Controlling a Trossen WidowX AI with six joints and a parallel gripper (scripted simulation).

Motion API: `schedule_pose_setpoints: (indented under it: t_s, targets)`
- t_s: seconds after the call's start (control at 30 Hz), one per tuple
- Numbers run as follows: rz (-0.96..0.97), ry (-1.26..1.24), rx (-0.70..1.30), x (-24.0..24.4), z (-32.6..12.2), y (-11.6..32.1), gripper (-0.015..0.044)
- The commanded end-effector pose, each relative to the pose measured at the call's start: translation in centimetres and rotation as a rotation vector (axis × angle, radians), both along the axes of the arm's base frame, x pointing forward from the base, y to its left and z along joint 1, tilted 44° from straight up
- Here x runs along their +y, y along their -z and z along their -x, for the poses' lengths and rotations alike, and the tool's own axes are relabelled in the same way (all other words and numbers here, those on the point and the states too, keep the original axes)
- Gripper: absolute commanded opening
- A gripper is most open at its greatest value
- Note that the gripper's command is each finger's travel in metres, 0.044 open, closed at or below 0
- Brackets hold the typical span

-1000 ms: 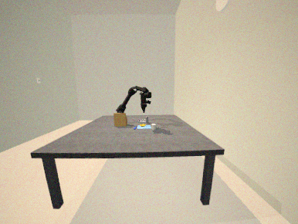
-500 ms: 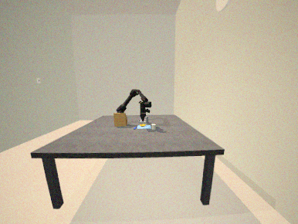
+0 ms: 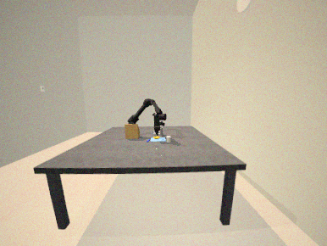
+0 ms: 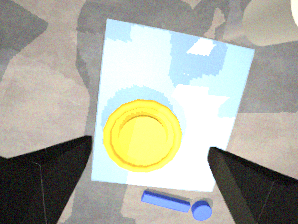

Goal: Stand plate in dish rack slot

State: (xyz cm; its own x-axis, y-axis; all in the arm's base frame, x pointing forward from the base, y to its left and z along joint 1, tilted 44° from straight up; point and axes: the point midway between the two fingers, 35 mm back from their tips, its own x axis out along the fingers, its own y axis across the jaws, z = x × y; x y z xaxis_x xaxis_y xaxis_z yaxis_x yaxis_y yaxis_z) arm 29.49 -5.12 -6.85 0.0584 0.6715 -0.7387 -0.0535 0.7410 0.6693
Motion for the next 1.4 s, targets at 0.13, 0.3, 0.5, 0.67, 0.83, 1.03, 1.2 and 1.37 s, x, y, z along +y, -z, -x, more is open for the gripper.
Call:
schedule_pose_setpoints:
  t_s: [0.13,0.3,0.5,0.67,0.83,1.03,1.2,1.37]
  targets:
    - [-0.015,0.004,0.018,1.3,0.4,1.3,0.0400]
    - [-0.016,0.004,0.018,2.0,0.4,1.8,0.0400]
    - [-0.017,0.003,0.018,2.7,0.4,2.4,0.0400]
    - [-0.018,0.003,0.018,3.2,0.5,2.8,0.0400]
    - [-0.018,0.003,0.018,3.2,0.5,2.8,0.0376]
    - [-0.018,0.003,0.018,3.2,0.5,2.8,0.0363]
    - [-0.018,0.003,0.018,3.2,0.5,2.8,0.0329]
    - [-0.018,0.003,0.018,3.2,0.5,2.8,0.0277]
